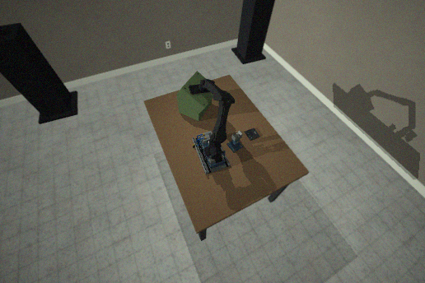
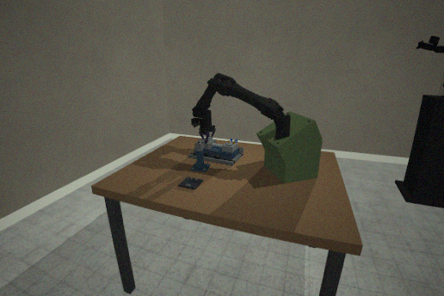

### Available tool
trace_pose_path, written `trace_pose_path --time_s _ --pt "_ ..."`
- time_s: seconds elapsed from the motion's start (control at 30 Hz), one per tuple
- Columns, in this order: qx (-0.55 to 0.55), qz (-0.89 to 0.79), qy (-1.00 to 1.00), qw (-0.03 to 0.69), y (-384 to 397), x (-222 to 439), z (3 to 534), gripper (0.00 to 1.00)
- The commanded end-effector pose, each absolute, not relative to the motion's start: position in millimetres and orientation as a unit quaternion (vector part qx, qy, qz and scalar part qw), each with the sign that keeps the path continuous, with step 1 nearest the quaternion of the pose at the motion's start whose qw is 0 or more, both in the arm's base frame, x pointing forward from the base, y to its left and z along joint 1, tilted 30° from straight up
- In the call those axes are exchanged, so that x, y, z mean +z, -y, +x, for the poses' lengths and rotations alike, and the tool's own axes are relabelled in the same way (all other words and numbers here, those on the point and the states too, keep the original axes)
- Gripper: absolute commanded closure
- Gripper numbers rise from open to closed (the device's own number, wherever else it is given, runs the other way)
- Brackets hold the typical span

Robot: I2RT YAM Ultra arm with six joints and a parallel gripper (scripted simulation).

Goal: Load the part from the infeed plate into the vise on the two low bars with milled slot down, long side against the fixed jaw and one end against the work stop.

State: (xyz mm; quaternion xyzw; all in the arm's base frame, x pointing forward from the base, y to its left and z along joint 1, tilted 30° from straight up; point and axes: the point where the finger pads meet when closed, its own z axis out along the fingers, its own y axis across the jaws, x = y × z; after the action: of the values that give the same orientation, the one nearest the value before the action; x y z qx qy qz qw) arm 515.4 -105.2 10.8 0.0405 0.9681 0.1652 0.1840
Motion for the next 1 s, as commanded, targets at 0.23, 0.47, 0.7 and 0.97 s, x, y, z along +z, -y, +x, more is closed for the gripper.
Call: trace_pose_path --time_s 0.23,0.47,0.7,0.97 --pt "0.154 0.039 -0.964 0.213 118.9 36.1 527.7 1.00" --pt "0.154 0.039 -0.964 0.212 118.9 35.1 527.7 1.00" --pt "0.152 0.037 -0.963 0.217 119.1 41.0 528.9 1.00" --pt "0.153 0.037 -0.964 0.215 119.2 35.9 529.8 1.00"
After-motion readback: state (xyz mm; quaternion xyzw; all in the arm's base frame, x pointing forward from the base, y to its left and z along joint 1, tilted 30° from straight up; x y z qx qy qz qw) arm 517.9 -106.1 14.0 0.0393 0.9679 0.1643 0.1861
